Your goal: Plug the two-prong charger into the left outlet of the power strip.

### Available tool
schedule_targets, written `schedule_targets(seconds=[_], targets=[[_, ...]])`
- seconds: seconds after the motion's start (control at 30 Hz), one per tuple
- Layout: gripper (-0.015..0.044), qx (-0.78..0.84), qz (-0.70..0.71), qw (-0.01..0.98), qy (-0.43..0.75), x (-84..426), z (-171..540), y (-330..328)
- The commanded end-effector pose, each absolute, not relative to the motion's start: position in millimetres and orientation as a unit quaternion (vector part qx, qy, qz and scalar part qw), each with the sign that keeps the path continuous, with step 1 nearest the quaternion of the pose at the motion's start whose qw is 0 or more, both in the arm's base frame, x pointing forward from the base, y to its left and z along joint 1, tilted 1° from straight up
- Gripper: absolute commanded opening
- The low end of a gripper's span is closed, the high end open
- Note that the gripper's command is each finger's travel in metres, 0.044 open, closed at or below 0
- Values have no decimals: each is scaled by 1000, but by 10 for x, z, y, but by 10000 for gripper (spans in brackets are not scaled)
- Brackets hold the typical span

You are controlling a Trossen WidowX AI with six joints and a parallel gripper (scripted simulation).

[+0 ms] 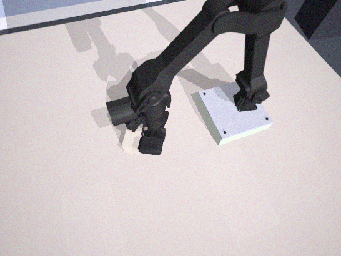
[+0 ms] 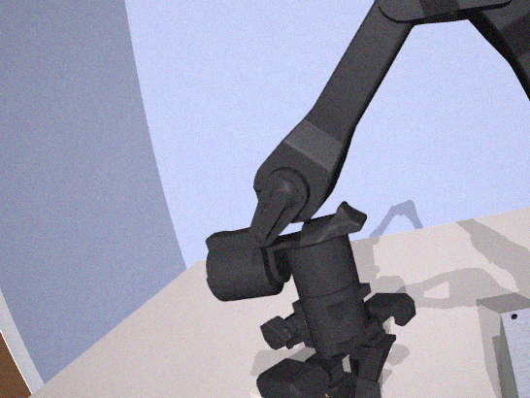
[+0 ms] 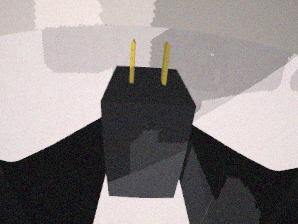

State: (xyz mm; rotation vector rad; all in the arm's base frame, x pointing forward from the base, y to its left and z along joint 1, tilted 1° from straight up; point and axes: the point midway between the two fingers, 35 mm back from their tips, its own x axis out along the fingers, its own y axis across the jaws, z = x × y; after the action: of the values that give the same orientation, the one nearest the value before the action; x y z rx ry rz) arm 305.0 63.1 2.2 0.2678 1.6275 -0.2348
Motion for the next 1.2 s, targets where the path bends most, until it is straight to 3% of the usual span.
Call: schedule_targets(seconds=[0.0, 1.17], targets=[[0, 118, -102, 673, 723, 3066, 30, 632], [0, 118, -102, 673, 723, 3106, 30, 616]])
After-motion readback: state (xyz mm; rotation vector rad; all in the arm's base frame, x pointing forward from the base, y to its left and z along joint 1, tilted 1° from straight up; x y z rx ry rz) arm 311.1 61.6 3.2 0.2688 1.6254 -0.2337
